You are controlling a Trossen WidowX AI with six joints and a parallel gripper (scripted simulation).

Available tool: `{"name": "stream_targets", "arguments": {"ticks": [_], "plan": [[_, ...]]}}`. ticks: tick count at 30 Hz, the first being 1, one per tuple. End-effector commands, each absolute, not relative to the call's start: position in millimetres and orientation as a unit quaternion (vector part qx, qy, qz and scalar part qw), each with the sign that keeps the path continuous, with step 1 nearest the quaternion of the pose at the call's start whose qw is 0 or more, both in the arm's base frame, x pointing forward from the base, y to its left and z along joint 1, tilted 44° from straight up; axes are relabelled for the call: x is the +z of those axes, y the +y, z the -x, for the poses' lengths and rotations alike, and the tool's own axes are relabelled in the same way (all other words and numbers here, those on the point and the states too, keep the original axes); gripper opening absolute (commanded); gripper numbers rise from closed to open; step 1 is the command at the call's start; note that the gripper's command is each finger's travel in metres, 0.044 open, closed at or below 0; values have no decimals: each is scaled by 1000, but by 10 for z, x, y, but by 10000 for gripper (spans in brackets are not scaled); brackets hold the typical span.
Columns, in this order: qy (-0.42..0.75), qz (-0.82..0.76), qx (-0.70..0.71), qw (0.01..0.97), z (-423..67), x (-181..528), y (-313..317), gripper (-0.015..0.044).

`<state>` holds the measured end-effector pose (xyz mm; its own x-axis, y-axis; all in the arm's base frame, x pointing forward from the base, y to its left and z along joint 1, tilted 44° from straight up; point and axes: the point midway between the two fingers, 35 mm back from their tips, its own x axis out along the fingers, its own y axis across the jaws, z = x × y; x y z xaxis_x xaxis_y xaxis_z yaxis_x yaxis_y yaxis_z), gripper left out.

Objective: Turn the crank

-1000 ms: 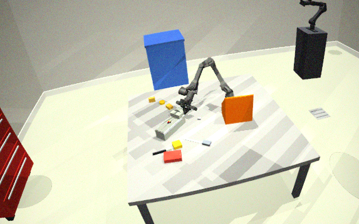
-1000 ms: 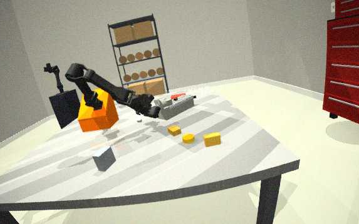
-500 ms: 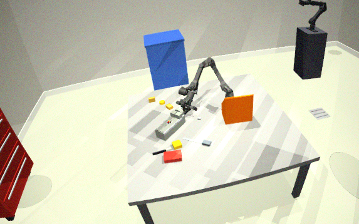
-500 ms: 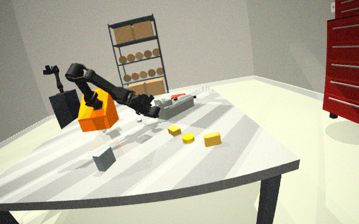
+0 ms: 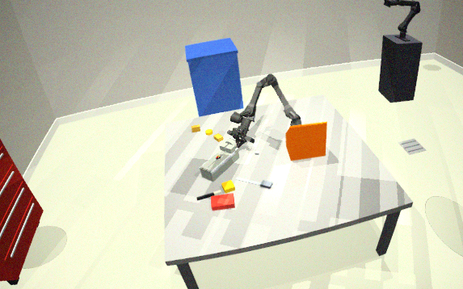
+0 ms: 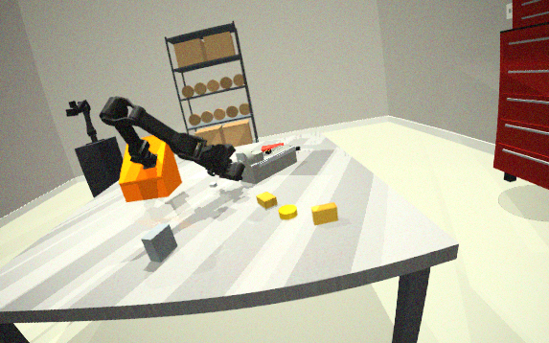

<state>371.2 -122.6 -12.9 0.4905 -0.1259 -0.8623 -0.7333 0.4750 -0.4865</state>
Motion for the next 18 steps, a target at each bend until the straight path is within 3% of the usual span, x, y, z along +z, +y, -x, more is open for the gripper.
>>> {"name": "stream_targets", "arguments": {"ticks": [1,18], "plan": [[465,464,218,721,-3643,-179,-1187,0],[465,464,218,721,-3626,-180,-1171,0]]}}
